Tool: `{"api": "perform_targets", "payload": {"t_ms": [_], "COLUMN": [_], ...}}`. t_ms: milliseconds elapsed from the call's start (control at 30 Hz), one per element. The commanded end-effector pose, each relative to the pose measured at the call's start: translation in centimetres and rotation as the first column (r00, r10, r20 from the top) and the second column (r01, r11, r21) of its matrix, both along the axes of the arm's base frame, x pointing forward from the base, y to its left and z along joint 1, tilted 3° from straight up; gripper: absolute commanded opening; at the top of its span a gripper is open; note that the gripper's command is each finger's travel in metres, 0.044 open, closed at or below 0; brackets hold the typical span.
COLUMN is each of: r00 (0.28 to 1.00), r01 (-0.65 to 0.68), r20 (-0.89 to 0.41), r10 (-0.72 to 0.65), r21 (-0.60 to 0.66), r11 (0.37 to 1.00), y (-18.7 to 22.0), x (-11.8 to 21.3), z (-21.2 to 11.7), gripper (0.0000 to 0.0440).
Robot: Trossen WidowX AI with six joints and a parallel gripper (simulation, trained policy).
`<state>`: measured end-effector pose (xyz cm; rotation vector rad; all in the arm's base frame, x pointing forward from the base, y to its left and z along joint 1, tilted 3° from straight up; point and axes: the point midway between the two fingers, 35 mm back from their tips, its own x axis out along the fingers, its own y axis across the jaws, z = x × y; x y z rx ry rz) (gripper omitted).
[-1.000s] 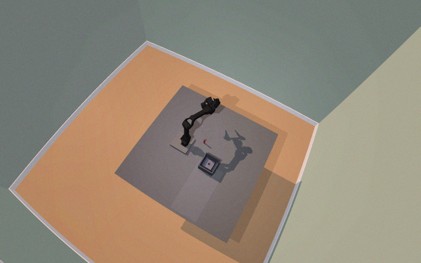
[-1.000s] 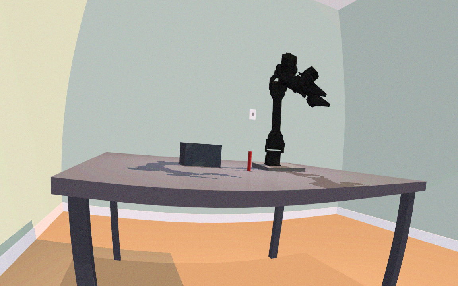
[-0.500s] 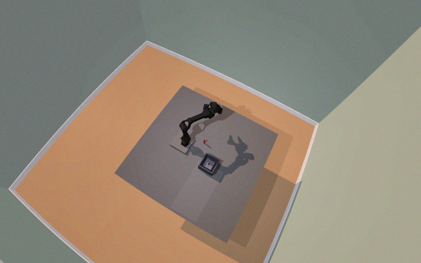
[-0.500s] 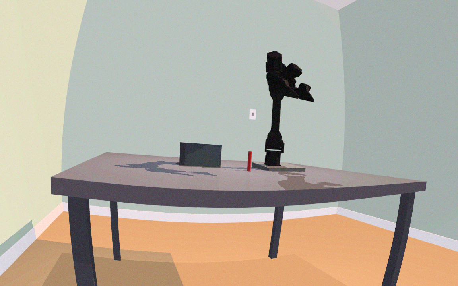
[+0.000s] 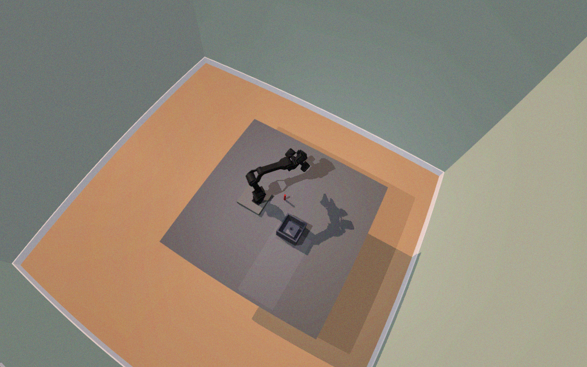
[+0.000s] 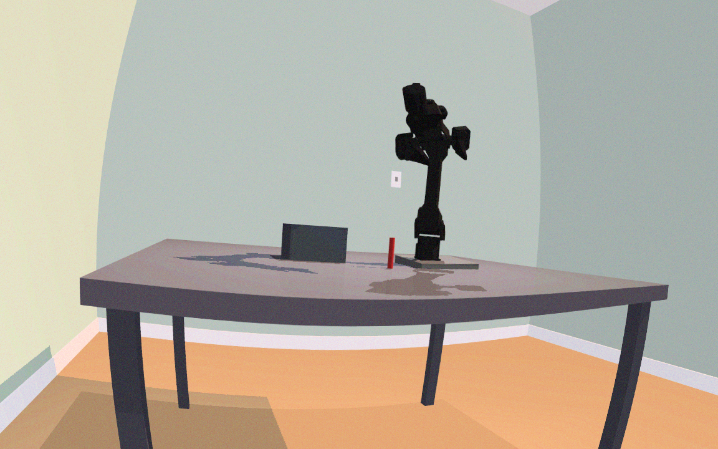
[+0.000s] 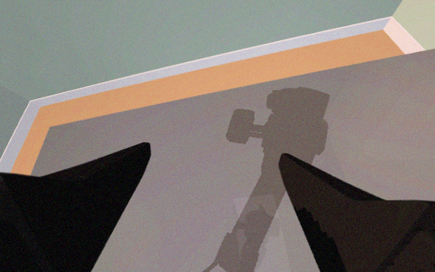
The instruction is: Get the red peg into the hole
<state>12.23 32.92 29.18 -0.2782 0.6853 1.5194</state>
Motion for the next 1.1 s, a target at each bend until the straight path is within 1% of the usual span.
{"api": "perform_targets", "payload": {"t_ms": [0,233,367,500,767,1067], "r00": [0.99,0.931,0.874,0.802,0.616,0.358], "r01": [0.121,0.301,0.392,0.473,0.6,0.681], "r20": [-0.067,-0.172,-0.223,-0.265,-0.32,-0.329], "r10": [-0.124,-0.322,-0.432,-0.536,-0.719,-0.874], "r21": [-0.046,-0.141,-0.202,-0.266,-0.4,-0.549], "r11": [0.992,0.943,0.898,0.84,0.693,0.485], "y": [-1.6,-4.0,-5.4,-6.7,-9.5,-12.6], "x": [1.0,2.3,2.9,3.4,4.0,4.2], "z": [-0.7,-2.2,-3.2,-4.3,-6.6,-9.2], "gripper": [0.044,0.044,0.044,0.044,0.044,0.044]}}
